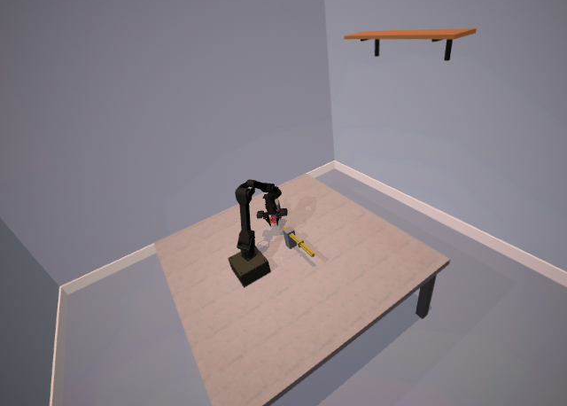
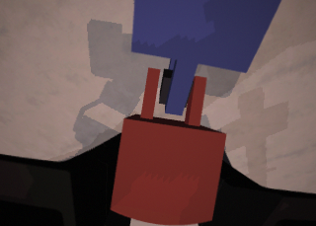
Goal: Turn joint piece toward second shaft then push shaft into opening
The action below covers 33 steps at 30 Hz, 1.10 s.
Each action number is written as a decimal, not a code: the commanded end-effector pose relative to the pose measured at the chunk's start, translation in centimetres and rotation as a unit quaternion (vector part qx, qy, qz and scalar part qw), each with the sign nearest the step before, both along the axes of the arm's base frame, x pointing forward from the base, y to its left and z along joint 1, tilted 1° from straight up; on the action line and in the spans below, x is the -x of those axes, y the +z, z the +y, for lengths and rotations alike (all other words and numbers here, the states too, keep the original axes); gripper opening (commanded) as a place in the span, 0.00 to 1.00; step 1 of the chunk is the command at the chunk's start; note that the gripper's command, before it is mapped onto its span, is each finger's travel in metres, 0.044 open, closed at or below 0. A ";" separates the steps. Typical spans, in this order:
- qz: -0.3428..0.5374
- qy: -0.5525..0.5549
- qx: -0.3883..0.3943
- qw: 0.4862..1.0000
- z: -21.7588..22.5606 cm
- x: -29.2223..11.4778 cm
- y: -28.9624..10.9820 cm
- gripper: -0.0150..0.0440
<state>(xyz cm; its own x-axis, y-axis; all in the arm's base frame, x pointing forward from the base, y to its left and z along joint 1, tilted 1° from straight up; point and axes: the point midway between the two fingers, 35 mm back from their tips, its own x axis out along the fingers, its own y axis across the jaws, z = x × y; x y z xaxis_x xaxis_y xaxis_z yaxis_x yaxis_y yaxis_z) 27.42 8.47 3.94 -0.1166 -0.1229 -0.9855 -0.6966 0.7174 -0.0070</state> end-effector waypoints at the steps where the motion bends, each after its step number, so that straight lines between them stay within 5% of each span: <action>1: 0.000 0.000 0.000 1.000 0.0 0.0 0.0 0.46; 6: 0.000 0.000 0.000 1.000 0.0 0.0 0.0 0.25; 33: -0.083 0.149 -0.101 0.980 -1.2 -0.9 -1.2 0.25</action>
<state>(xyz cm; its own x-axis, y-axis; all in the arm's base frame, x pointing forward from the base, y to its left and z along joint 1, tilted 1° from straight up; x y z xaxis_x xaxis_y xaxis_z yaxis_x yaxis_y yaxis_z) 28.16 7.40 2.94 0.0419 0.0360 -0.9985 -0.8592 0.5113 -0.0176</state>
